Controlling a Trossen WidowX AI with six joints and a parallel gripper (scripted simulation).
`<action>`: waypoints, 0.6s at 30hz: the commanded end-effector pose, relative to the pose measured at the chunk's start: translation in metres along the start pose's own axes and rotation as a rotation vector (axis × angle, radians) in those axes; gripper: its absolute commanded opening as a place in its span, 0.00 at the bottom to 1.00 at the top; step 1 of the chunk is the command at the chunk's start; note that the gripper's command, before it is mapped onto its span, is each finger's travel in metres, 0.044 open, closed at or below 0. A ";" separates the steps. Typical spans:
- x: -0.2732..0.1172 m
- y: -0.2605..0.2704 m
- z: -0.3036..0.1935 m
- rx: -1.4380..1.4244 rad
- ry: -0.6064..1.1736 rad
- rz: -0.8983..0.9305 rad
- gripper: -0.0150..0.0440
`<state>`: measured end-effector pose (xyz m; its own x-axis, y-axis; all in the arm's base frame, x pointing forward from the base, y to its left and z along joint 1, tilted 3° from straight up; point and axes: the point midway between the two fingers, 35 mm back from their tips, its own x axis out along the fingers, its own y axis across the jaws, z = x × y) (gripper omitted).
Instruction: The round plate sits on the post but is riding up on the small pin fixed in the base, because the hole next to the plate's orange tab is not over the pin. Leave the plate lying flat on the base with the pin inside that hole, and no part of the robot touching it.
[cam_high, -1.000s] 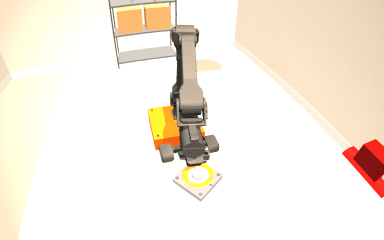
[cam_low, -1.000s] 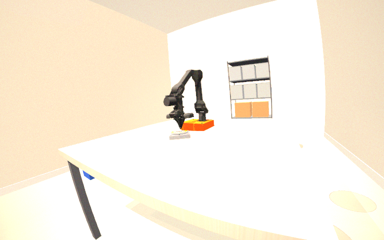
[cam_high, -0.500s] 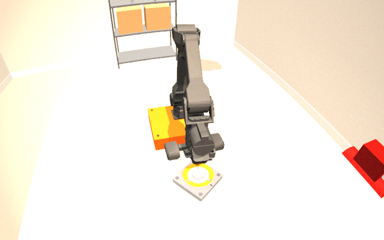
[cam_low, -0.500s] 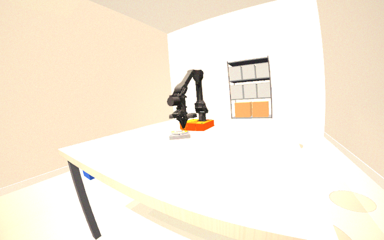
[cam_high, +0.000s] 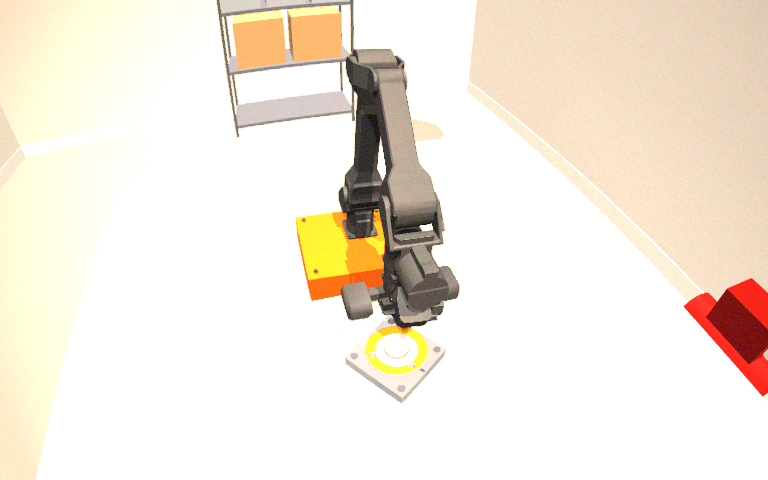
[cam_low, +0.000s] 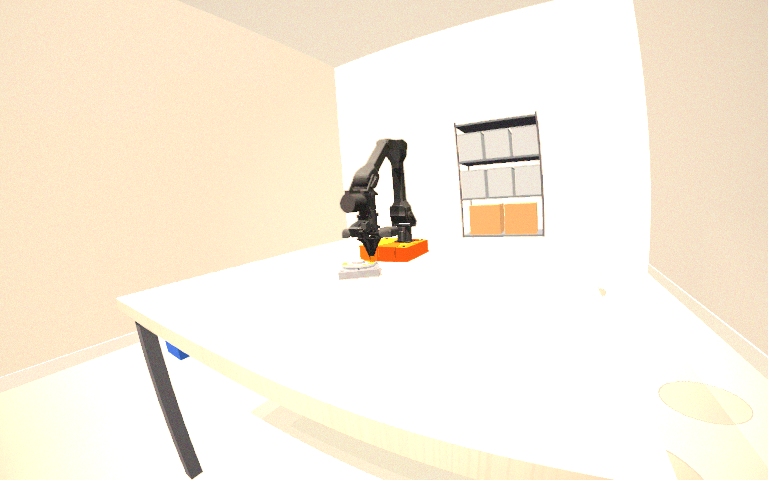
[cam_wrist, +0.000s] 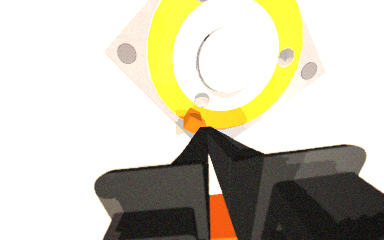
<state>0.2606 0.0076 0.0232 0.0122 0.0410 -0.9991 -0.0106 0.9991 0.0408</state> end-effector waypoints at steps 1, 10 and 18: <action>-0.002 0.007 0.006 0.000 -0.006 0.004 0.25; -0.003 0.018 0.013 0.000 -0.007 0.005 0.25; -0.004 0.025 0.021 0.000 -0.008 0.006 0.25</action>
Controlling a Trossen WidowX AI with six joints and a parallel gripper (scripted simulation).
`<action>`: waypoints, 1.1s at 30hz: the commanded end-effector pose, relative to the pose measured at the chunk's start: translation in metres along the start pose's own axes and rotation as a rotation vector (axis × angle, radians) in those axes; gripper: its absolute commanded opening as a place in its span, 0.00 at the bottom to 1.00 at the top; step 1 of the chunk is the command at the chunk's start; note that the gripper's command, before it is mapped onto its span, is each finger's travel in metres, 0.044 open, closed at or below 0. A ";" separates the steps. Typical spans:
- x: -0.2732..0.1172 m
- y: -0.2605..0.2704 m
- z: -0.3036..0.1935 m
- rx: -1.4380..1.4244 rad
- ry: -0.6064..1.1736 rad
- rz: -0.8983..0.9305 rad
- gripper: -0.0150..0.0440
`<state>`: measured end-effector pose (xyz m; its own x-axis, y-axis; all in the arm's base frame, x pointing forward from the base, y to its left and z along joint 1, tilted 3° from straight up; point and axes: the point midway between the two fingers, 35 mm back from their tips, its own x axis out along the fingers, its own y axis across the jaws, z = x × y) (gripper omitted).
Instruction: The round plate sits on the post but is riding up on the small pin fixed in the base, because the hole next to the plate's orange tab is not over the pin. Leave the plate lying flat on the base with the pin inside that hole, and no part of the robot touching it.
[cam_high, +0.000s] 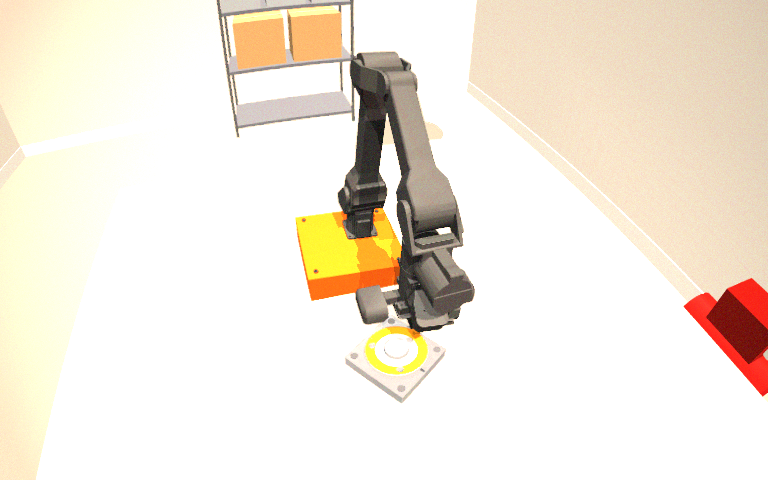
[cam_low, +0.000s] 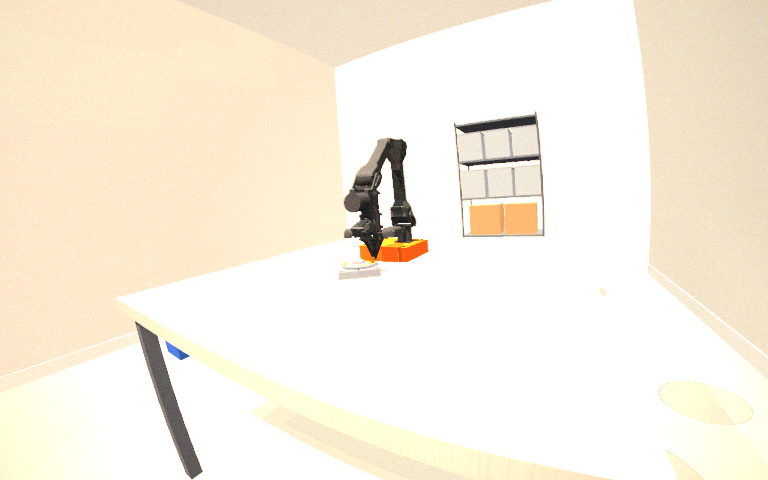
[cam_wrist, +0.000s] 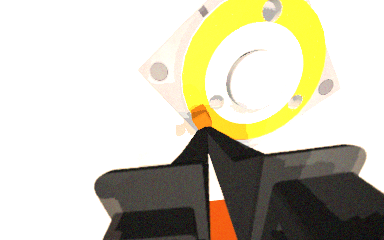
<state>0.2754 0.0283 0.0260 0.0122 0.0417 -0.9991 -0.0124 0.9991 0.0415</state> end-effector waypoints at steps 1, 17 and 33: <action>-0.002 0.005 0.007 0.002 -0.008 0.005 0.25; -0.004 0.011 0.022 0.002 -0.009 0.006 0.25; -0.005 0.013 0.039 0.002 -0.010 0.006 0.25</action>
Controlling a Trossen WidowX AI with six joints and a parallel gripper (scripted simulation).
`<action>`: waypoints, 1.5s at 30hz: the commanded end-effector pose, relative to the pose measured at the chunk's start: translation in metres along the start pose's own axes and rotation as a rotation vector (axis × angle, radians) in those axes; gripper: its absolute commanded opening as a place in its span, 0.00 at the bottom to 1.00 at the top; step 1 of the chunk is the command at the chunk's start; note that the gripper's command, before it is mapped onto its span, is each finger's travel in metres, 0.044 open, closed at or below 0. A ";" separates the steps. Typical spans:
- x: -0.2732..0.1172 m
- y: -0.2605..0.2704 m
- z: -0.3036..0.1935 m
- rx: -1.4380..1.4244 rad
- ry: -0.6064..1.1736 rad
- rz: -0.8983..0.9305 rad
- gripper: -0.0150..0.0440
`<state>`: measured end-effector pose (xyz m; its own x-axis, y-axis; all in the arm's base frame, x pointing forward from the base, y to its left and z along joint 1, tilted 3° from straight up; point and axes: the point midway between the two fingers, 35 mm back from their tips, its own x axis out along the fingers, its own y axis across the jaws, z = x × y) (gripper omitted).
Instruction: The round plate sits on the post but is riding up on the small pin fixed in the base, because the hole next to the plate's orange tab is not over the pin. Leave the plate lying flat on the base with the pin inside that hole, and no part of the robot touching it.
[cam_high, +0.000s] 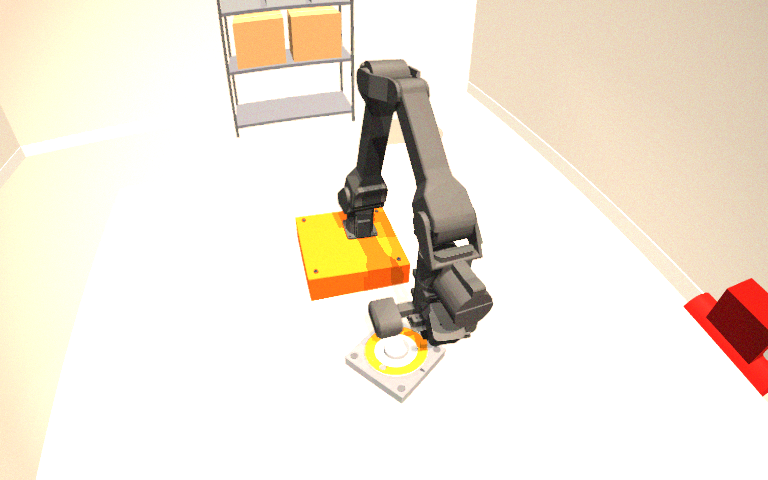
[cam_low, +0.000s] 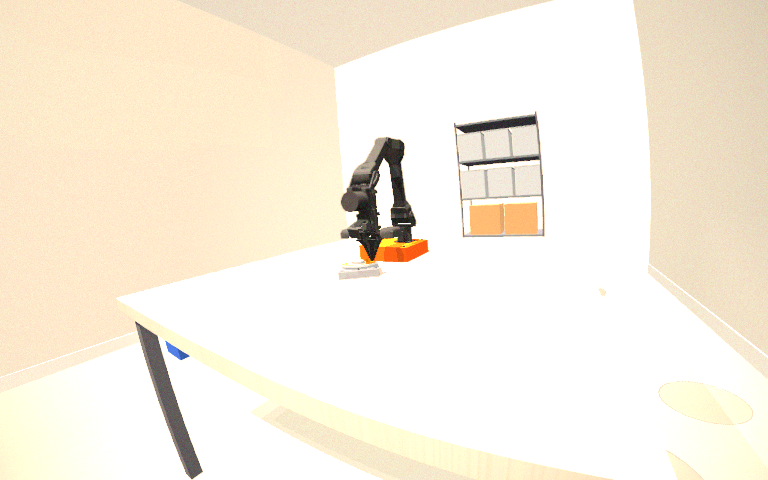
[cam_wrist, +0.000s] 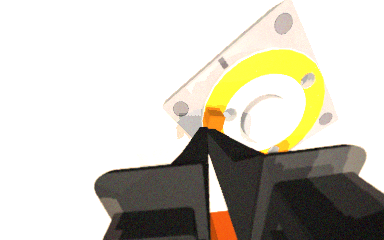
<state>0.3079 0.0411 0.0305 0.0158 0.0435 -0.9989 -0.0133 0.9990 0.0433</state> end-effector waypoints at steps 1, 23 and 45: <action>-0.002 0.001 0.007 0.003 -0.007 0.004 0.25; -0.004 -0.007 0.030 0.003 -0.009 0.003 0.25; -0.046 -0.012 0.027 0.003 -0.009 0.003 0.25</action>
